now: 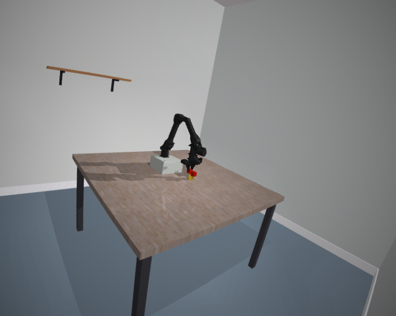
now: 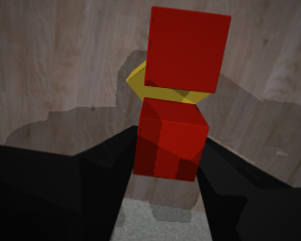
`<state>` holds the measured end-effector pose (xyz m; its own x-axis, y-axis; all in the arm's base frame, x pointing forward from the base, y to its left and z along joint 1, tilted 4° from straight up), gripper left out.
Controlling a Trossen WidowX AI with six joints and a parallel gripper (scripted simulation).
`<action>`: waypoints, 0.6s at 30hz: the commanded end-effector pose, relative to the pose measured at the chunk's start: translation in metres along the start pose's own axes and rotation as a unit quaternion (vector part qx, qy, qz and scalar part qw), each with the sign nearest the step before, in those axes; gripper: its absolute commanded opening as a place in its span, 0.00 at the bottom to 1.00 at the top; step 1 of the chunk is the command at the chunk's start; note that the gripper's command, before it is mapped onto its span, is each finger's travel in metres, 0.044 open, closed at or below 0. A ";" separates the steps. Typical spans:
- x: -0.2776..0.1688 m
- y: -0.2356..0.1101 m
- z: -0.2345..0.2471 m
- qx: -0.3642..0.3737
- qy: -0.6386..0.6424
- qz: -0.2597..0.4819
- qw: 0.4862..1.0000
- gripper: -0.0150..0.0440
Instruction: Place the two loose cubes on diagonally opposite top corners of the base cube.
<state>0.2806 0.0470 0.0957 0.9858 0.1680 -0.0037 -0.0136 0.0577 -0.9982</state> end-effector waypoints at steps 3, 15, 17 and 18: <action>0.000 0.002 0.000 0.001 0.002 -0.002 1.000 0.43; 0.000 0.003 0.000 0.001 0.003 -0.002 1.000 0.43; 0.000 0.003 0.000 0.001 0.003 -0.002 1.000 0.43; 0.000 0.003 0.000 0.001 0.003 -0.002 1.000 0.43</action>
<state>0.2807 0.0473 0.0928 0.9861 0.1664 -0.0008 -0.0106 0.0581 -0.9983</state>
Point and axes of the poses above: the point midway between the two fingers, 35 mm back from their tips, its own y axis out along the fingers, its own z axis across the jaws, x = y × z, the point moved 10 cm from there along -y, back along the fingers, and after that the axes turned 12 degrees about -y, right-handed, at the moved point
